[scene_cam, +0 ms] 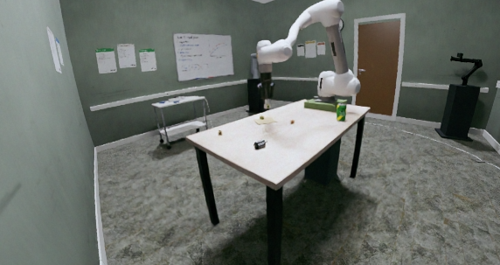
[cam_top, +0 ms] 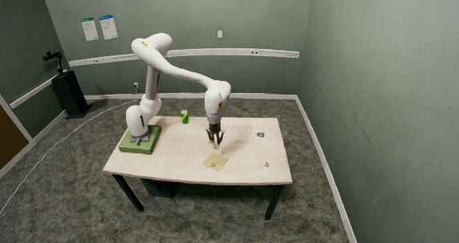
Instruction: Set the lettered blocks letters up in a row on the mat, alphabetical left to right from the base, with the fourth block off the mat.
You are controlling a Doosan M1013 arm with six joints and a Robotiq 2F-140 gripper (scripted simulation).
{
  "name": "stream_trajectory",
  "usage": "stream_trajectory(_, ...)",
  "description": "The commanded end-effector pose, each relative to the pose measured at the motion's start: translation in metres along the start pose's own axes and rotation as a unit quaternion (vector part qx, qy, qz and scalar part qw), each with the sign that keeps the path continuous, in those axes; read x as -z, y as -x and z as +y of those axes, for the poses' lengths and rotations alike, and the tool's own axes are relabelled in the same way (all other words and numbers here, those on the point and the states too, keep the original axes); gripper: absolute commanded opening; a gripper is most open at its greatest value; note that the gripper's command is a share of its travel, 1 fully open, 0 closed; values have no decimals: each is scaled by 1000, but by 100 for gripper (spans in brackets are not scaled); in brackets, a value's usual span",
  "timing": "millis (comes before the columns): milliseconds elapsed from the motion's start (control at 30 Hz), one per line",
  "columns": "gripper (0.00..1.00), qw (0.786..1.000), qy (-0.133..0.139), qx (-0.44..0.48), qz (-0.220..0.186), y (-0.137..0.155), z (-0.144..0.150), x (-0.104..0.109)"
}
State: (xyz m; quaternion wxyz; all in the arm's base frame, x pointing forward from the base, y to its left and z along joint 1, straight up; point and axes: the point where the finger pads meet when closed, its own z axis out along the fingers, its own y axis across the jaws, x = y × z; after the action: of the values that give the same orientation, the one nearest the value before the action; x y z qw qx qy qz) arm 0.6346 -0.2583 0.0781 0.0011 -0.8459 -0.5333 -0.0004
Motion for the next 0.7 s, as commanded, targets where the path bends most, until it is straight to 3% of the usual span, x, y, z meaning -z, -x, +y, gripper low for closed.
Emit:
stream_trajectory(0, 22, 1000, 1, 0, 0, 0, 0, 1)
stream_trajectory(367, 22, 1000, 1, 0, 0, 0, 0, -3)
stream_trajectory(667, 22, 1000, 1, 0, 0, 0, 1, -35)
